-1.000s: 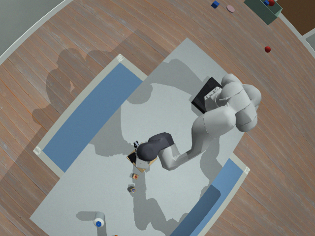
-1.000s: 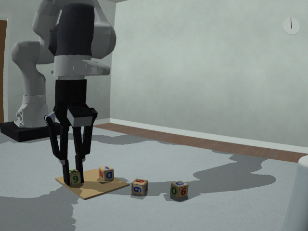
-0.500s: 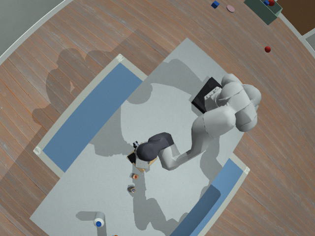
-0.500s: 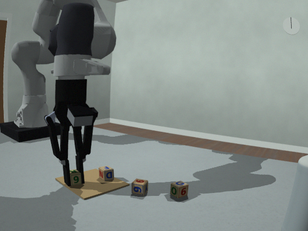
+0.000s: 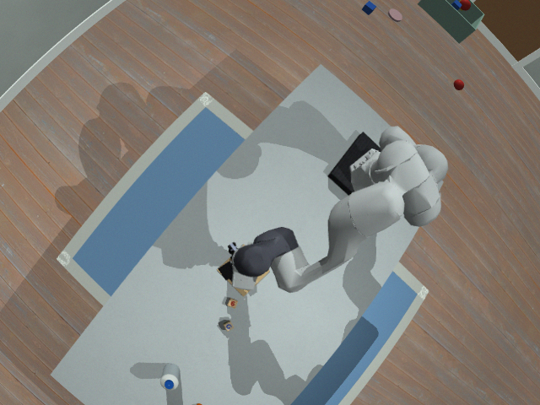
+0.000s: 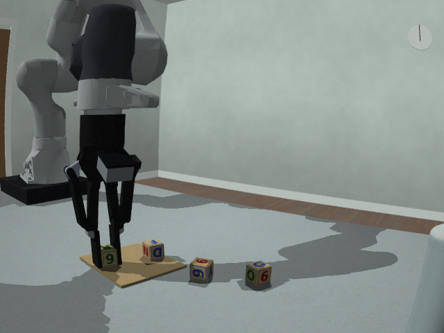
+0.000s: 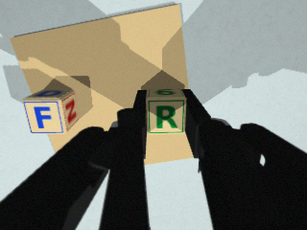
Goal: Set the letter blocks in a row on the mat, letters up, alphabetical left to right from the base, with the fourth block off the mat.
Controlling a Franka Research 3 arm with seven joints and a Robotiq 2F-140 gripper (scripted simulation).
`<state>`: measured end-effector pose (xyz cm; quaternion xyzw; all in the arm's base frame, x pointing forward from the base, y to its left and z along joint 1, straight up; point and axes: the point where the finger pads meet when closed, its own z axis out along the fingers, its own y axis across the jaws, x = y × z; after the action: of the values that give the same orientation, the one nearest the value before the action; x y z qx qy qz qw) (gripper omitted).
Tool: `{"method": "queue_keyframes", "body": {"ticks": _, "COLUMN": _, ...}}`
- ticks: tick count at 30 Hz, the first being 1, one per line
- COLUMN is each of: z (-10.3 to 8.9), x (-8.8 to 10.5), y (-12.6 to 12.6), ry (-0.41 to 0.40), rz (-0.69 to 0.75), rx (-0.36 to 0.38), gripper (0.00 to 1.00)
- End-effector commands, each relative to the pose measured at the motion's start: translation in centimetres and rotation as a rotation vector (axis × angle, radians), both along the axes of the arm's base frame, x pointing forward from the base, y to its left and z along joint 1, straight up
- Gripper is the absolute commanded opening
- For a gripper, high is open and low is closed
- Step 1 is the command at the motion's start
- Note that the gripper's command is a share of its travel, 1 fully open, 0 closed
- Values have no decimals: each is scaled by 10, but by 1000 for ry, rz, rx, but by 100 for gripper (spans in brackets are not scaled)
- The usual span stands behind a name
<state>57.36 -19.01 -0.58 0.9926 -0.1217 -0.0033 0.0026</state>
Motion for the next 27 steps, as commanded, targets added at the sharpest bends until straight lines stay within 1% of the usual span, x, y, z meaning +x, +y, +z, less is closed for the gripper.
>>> {"method": "queue_keyframes", "body": {"ticks": 1, "z": 1, "x": 2, "y": -1, "ry": -5, "rz": 2, "rx": 0, "gripper": 24}}
{"method": "queue_keyframes", "body": {"ticks": 27, "z": 1, "x": 4, "y": -2, "ry": -5, "rz": 3, "rx": 0, "gripper": 24}}
